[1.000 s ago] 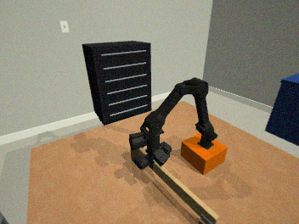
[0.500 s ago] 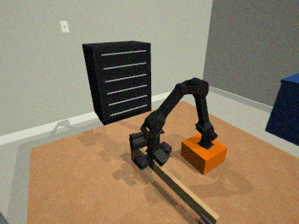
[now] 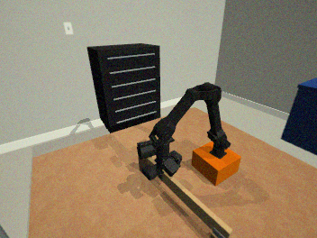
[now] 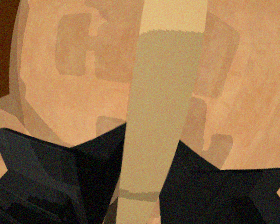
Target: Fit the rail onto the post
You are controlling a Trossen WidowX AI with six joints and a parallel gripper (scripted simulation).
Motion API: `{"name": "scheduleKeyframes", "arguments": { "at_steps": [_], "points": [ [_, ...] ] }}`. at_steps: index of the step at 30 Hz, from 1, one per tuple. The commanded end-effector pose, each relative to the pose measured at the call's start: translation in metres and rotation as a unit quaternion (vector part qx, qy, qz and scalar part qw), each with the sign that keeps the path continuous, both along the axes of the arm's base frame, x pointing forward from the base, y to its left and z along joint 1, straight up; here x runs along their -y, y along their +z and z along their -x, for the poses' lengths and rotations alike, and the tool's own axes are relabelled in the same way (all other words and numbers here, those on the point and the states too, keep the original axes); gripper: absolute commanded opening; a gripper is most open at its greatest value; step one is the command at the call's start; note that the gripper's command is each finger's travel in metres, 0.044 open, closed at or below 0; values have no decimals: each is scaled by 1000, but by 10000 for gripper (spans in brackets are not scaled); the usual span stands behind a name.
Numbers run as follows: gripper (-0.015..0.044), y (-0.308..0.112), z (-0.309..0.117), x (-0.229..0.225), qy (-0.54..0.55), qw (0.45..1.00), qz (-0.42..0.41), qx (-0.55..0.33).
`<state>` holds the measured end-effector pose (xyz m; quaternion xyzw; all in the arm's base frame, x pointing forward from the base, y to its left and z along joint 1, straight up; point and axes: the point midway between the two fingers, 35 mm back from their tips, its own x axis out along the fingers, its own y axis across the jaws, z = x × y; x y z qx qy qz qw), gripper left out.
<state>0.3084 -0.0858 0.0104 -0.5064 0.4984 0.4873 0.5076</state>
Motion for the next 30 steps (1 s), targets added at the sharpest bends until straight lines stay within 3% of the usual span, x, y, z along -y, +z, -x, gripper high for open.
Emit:
{"name": "scheduleKeyframes", "arguments": {
  "at_steps": [1, 30],
  "points": [
    [0, 1, 0, 1, 0, 1000, -2, 0],
    [0, 1, 1, 11, 0, 1000, -1, 0]
  ]
}}
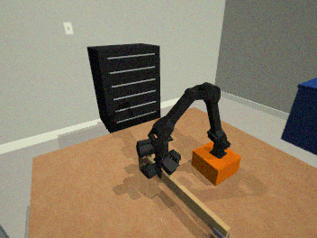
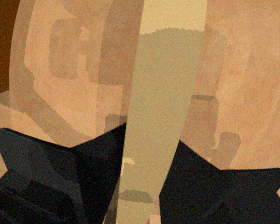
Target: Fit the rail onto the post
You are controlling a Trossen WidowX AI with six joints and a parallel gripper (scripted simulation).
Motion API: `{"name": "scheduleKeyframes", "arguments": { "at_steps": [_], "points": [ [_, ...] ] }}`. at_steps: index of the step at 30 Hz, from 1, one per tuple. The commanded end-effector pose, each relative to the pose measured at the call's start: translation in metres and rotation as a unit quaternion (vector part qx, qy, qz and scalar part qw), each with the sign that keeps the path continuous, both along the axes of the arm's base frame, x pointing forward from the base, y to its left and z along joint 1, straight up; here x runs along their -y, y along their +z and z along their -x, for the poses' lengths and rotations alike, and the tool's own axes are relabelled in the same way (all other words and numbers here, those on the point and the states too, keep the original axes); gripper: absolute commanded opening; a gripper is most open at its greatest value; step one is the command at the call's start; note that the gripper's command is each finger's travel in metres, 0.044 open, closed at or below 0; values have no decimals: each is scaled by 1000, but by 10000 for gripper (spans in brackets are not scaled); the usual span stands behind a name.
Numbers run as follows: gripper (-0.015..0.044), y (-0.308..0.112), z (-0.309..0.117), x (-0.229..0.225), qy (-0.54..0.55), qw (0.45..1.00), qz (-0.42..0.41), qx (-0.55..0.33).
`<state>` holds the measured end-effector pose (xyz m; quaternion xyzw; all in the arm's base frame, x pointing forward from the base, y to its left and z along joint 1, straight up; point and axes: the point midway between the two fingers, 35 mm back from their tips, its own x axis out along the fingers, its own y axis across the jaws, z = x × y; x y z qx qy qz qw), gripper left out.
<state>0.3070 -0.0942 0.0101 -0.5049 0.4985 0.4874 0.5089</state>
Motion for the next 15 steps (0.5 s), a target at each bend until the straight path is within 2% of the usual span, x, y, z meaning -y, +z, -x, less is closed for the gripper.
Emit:
{"name": "scheduleKeyframes", "arguments": {
  "at_steps": [1, 15],
  "points": [
    [0, 1, 0, 3, 1, 1000, 0, 1],
    [0, 1, -1, 7, 1, 1000, 0, 1]
  ]
}}
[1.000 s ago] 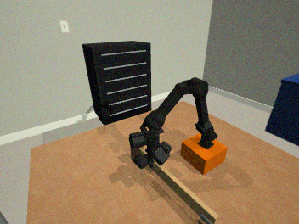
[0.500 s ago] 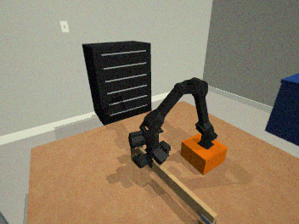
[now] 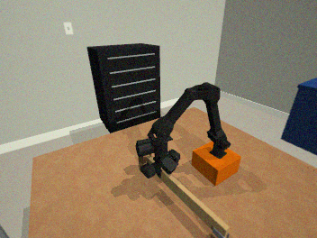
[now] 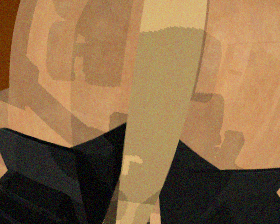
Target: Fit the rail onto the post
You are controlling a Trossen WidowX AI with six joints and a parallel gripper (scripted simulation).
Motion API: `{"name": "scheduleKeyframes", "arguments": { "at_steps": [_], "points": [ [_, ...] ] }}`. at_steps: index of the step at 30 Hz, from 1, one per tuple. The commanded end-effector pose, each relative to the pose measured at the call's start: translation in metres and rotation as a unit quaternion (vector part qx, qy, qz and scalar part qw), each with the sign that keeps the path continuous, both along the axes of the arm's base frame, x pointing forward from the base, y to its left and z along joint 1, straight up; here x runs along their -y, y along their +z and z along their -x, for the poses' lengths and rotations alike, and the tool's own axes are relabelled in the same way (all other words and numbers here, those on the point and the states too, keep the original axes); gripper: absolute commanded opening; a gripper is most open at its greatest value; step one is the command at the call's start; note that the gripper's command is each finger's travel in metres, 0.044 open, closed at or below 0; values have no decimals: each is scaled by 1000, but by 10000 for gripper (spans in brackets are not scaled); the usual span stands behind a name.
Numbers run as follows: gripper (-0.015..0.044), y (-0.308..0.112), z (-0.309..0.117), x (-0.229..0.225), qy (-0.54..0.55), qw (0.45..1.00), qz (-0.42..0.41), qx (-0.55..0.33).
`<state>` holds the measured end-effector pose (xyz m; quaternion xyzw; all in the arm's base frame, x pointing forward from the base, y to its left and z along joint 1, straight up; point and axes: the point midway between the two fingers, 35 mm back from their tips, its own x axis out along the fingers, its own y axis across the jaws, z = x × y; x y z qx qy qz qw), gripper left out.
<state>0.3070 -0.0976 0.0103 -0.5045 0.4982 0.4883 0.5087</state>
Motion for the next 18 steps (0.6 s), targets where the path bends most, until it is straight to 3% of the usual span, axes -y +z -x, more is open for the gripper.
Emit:
{"name": "scheduleKeyframes", "arguments": {
  "at_steps": [1, 6, 18],
  "points": [
    [0, 1, -1, 4, 1, 1000, 1, 1],
    [0, 1, -1, 4, 1, 1000, 1, 1],
    [315, 0, 0, 0, 1, 1000, -1, -1]
  ]
}}
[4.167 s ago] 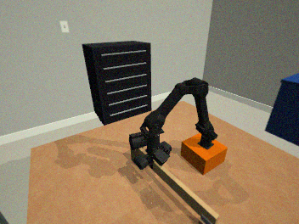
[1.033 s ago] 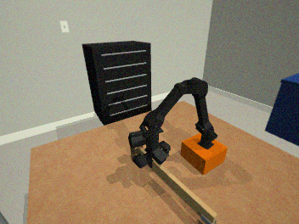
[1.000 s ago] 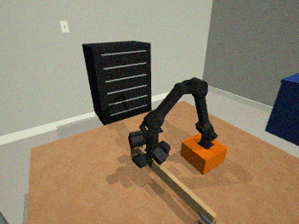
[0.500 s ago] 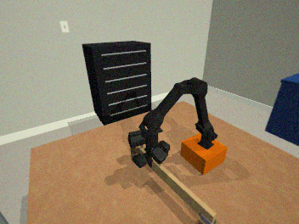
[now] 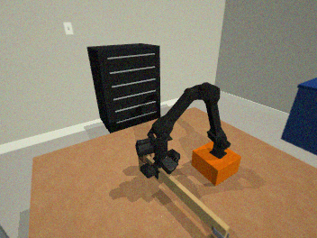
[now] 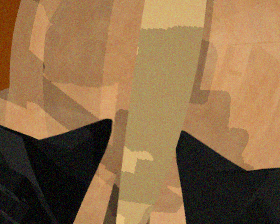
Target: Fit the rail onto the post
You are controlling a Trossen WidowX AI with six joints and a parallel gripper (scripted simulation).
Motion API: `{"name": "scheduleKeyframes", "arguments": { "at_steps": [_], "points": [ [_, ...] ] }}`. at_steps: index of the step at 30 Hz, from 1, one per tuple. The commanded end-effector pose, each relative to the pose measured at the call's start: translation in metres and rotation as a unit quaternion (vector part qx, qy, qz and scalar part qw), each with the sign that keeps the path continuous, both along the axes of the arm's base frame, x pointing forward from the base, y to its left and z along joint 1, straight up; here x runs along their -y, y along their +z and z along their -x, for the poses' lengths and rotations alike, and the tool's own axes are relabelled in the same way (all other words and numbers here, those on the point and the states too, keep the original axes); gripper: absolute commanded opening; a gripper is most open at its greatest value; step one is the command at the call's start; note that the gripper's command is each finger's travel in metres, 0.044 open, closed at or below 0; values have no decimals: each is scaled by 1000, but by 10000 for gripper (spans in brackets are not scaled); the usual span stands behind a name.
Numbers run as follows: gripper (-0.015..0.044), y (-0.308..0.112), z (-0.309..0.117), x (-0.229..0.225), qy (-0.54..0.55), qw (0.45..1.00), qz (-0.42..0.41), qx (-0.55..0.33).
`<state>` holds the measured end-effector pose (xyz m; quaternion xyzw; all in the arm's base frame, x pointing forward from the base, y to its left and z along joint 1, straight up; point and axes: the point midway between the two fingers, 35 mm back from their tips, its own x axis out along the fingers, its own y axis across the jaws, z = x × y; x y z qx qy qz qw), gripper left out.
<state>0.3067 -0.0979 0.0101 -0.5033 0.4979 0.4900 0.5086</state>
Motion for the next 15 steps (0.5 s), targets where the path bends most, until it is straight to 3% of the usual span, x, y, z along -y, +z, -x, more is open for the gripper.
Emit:
{"name": "scheduleKeyframes", "arguments": {
  "at_steps": [1, 5, 12, 15],
  "points": [
    [341, 0, 0, 0, 0, 1000, 0, 1],
    [440, 0, 0, 0, 0, 1000, 0, 1],
    [440, 2, 0, -2, 0, 1000, 0, 1],
    [440, 23, -1, -24, 0, 1000, 1, 2]
  ]
}}
